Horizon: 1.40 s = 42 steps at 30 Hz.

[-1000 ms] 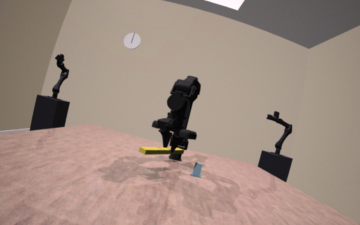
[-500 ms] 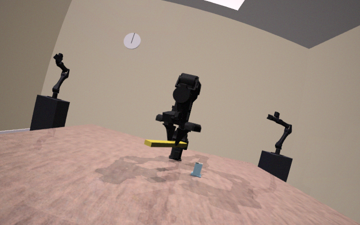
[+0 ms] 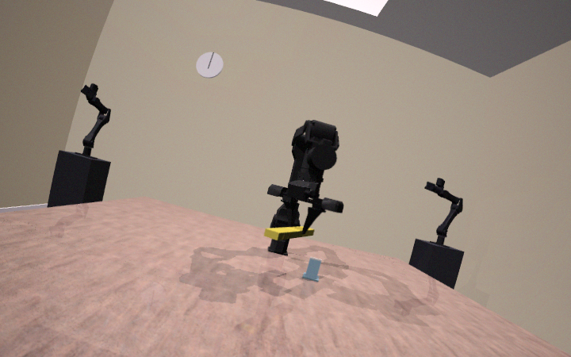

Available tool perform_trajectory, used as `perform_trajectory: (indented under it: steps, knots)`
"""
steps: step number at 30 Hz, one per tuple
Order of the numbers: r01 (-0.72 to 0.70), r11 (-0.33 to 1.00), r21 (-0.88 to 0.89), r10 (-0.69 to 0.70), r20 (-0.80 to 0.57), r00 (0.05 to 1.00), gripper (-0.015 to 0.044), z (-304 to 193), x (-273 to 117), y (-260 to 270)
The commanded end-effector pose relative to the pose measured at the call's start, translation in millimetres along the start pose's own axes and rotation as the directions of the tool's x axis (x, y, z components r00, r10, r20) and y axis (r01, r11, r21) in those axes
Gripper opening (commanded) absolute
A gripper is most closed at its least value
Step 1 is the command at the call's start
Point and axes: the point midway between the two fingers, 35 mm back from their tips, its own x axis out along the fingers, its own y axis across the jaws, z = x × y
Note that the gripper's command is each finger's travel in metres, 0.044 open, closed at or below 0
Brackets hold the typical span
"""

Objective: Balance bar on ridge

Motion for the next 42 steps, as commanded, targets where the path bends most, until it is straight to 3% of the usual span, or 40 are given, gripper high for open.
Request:
perform_trajectory:
  steps: [1, 20, 42]
  knots:
    - [-0.002, 0.999, -0.039, 0.001, -0.007, 1.0, 0.0, -12.3, 0.5, 8.7]
    - [-0.009, 0.96, -0.279, 0.006, -0.014, 1.0, 0.0, -73.5, -1.2, 45.5]
    - [-0.009, 0.958, -0.287, 0.006, -0.014, 1.0, 0.0, -75.6, 28.8, 45.6]
